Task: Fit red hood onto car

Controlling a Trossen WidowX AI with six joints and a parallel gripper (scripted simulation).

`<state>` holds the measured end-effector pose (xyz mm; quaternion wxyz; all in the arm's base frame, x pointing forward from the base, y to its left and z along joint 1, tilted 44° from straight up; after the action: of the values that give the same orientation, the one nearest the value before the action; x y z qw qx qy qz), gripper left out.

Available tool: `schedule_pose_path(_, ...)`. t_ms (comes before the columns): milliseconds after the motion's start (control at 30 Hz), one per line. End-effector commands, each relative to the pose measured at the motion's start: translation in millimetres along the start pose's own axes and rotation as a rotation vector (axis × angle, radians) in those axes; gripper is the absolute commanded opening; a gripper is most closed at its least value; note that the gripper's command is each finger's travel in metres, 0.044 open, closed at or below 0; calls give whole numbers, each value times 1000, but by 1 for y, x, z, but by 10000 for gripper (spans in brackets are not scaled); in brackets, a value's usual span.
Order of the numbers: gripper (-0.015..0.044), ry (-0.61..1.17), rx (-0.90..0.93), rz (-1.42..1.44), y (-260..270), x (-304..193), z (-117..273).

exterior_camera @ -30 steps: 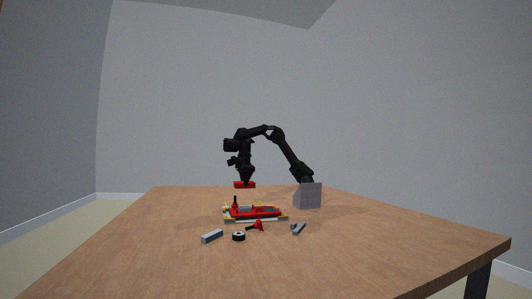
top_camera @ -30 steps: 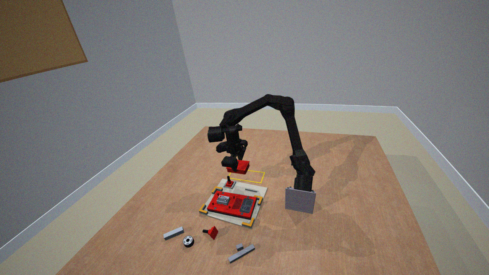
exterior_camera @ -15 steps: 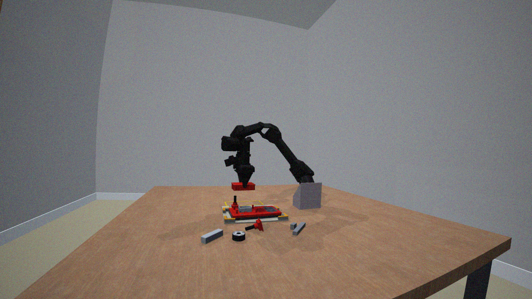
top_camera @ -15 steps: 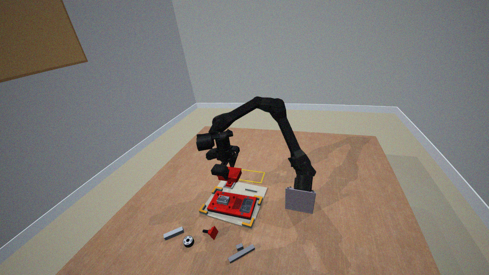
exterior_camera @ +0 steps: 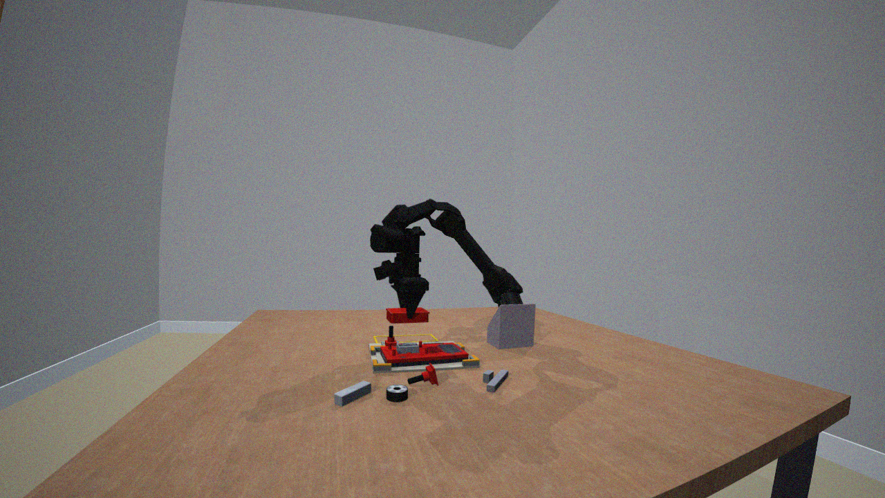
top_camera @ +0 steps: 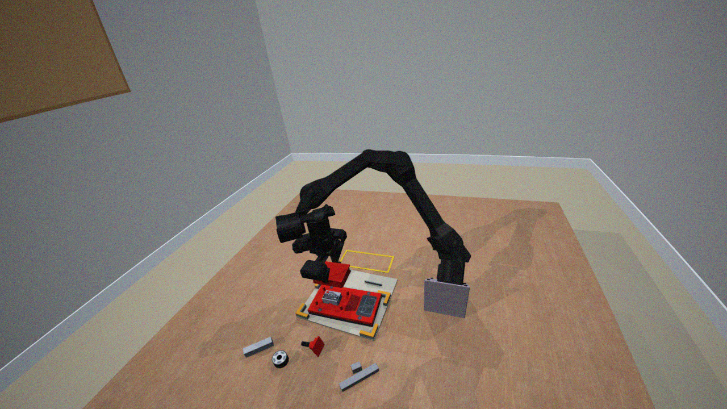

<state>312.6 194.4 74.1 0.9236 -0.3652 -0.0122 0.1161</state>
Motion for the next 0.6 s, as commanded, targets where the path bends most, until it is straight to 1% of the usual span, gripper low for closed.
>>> schedule_pose_path(0,0,-5,3,-5,15,2,1)
schedule_pose_path(100,0,-5,2,-4,26,2,0)
schedule_pose_path(300,0,-5,1,-3,24,2,-7)
schedule_pose_path(567,0,-5,0,-4,25,3,-46)
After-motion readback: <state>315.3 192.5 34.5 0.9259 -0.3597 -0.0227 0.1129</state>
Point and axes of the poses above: the point midway between the two fingers, 35 mm back from their tips, its own z axis back along the fingers, its own y axis across the jaws, x = y × z, the point moved 10 cm from there along z, back along the fingers, and after that the axes turned 4 degrees about z, right-handed, at the moved point
